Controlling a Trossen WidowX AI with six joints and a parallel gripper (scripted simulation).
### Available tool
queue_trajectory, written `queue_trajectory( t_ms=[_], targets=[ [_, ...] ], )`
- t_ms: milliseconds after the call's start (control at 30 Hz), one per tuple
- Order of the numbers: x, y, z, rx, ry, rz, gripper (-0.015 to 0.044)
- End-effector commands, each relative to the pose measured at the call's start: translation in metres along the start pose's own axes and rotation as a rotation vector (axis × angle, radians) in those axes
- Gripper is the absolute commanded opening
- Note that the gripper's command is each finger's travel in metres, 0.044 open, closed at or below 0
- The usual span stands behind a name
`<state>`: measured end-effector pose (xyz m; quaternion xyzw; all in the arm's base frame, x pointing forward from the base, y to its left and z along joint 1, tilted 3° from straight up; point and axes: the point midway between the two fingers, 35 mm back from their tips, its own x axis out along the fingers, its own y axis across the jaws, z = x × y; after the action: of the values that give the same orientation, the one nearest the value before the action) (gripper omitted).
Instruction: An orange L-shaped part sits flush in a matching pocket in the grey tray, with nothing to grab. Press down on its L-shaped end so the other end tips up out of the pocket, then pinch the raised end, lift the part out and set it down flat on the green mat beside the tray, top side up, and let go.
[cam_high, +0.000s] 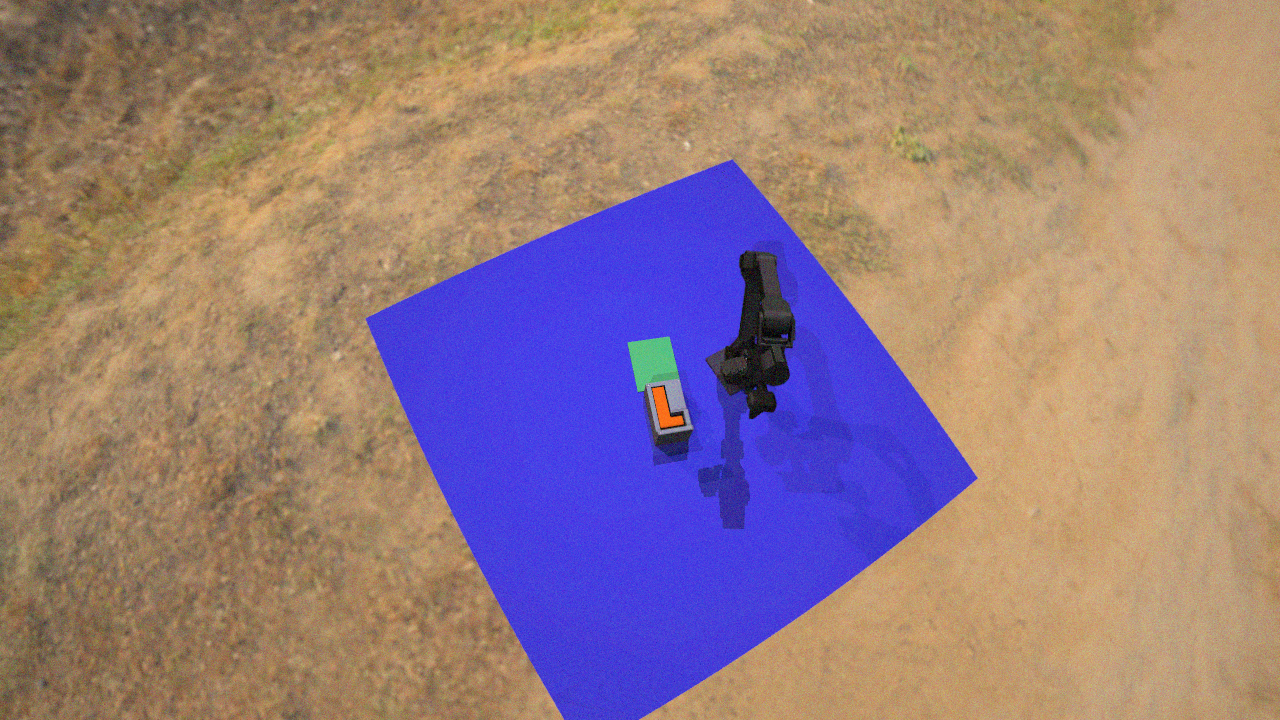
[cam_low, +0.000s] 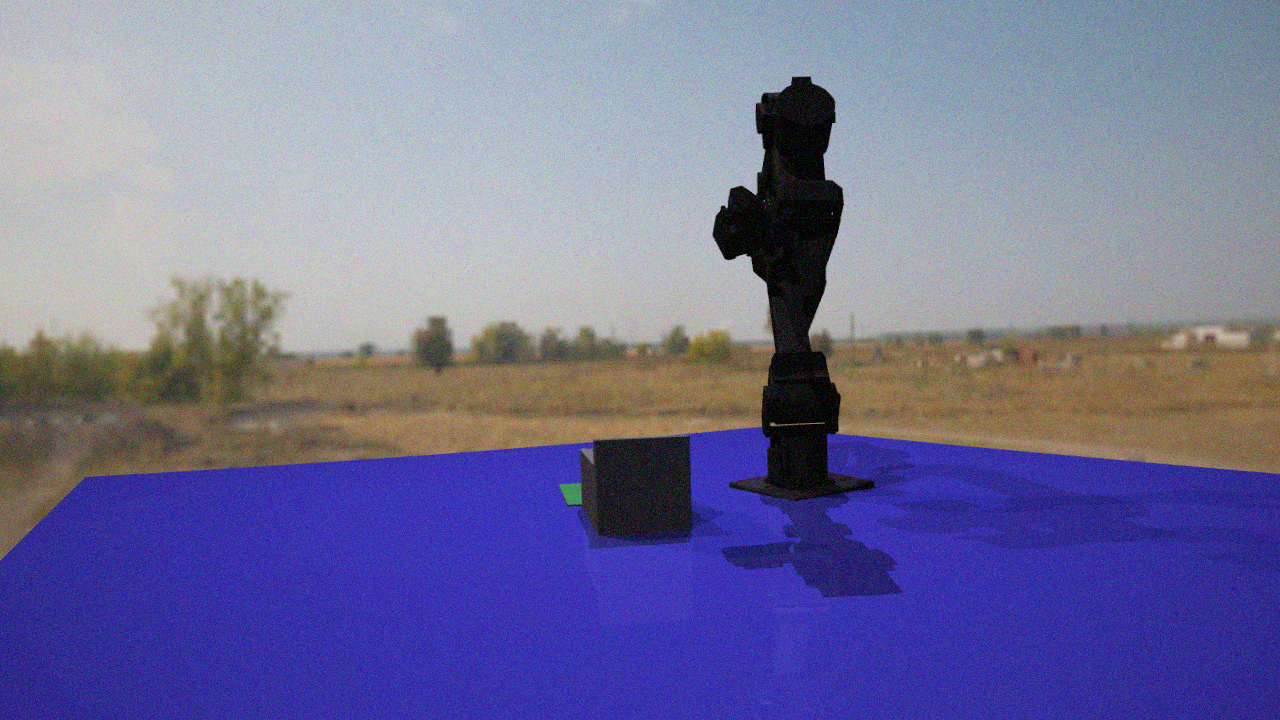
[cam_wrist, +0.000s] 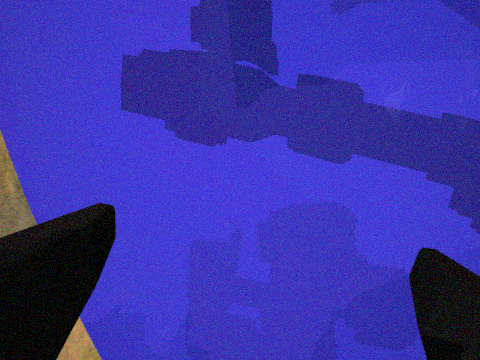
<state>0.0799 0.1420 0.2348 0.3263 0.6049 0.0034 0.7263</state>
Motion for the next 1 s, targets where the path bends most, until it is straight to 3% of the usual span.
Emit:
queue_trajectory(
  t_ms=[0, 267, 600, 967],
  targets=[
    [0.001, 0.001, 0.001, -0.004, -0.003, -0.005, 0.0374],
    [0.026, 0.027, 0.053, -0.124, -0.05, -0.189, 0.018],
    [0.068, 0.02, 0.161, -0.25, 0.079, -0.421, 0.018],
    [0.086, 0.013, 0.164, -0.252, 0.082, -0.423, 0.018]
  ],
)
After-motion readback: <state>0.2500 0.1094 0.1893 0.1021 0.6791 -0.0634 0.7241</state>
